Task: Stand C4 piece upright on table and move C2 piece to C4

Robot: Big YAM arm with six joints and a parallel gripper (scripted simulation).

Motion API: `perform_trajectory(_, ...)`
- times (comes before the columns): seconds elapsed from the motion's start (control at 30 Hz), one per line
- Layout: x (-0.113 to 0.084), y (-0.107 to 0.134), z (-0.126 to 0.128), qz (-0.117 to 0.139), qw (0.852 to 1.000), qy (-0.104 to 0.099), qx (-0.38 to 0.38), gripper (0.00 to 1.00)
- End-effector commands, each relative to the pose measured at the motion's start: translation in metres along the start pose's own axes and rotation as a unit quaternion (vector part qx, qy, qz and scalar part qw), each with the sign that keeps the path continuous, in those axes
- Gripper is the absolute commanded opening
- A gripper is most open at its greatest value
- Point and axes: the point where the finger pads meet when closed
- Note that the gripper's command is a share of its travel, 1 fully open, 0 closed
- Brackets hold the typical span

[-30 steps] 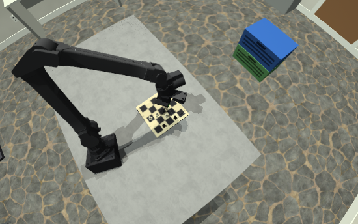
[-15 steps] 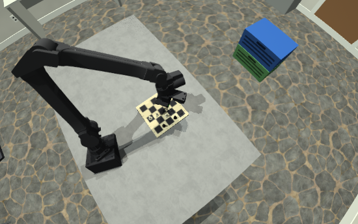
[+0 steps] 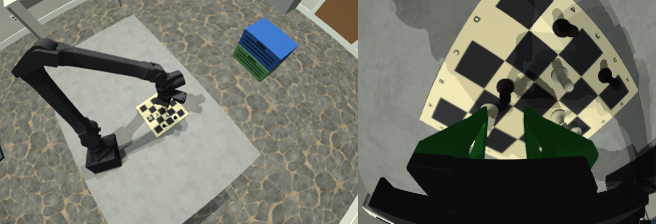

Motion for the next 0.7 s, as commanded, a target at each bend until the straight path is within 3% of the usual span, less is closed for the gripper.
perform_trajectory(0.0, -0.002, -0.002, 0.008, -0.009, 1.000, -0.006, -0.004, 0.33)
perform_trajectory(0.27, -0.002, -0.002, 0.008, -0.009, 1.000, -0.006, -0.004, 0.33)
perform_trajectory(0.67, 0.019, 0.000, 0.003, -0.003, 1.000, 0.000, -0.001, 0.33)
Point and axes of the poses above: the point where the finger pads meet when closed, its own x axis out along the fingers, its own z axis across the jaws, y = z × x, and after that the axes turned 2 degrees about x, right-handed
